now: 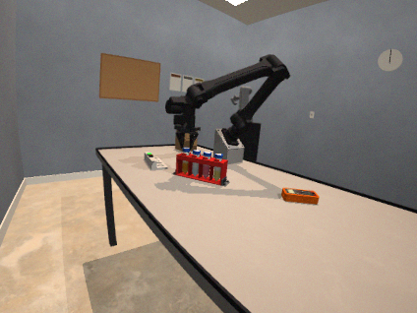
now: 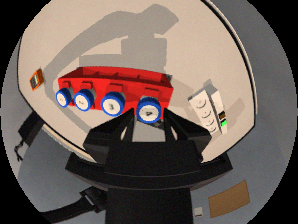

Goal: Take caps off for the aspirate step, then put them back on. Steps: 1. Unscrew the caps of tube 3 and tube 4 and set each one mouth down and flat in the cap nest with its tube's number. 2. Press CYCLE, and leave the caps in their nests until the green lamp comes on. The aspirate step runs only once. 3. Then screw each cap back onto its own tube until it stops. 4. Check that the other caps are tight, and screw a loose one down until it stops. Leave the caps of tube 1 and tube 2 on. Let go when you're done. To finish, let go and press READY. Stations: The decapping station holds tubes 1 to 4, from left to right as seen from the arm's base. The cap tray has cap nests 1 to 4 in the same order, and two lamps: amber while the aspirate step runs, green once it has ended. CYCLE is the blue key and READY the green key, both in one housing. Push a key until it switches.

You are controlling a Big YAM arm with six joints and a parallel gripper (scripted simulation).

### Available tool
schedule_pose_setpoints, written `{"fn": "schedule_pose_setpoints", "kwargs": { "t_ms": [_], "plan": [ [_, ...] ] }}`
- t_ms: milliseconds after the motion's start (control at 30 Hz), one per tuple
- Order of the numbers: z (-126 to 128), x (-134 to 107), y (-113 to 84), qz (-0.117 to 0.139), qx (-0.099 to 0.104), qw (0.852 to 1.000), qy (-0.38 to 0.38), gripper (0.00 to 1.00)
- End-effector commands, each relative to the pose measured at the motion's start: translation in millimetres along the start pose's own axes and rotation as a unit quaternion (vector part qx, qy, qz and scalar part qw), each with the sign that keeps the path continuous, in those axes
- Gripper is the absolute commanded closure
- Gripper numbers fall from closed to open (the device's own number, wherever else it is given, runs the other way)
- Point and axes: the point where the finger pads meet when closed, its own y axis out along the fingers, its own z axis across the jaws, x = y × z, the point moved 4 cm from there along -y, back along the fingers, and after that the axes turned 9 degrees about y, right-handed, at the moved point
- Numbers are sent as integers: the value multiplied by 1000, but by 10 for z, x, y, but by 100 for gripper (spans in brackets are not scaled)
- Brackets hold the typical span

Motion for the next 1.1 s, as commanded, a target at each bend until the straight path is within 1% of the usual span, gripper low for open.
{"fn": "schedule_pose_setpoints", "kwargs": {
  "t_ms": [0,633,667,833,1000,1067],
  "plan": [
    [-20,76,-54,-10,-4,1000,-6,51],
    [-20,76,-54,-10,-4,1000,-6,51],
    [-61,-17,14,-6,0,1000,28,51],
    [11,1,93,0,2,993,118,51],
    [-6,0,82,-3,1,991,131,51],
    [-1,-6,123,1,2,991,131,51]
  ]
}}
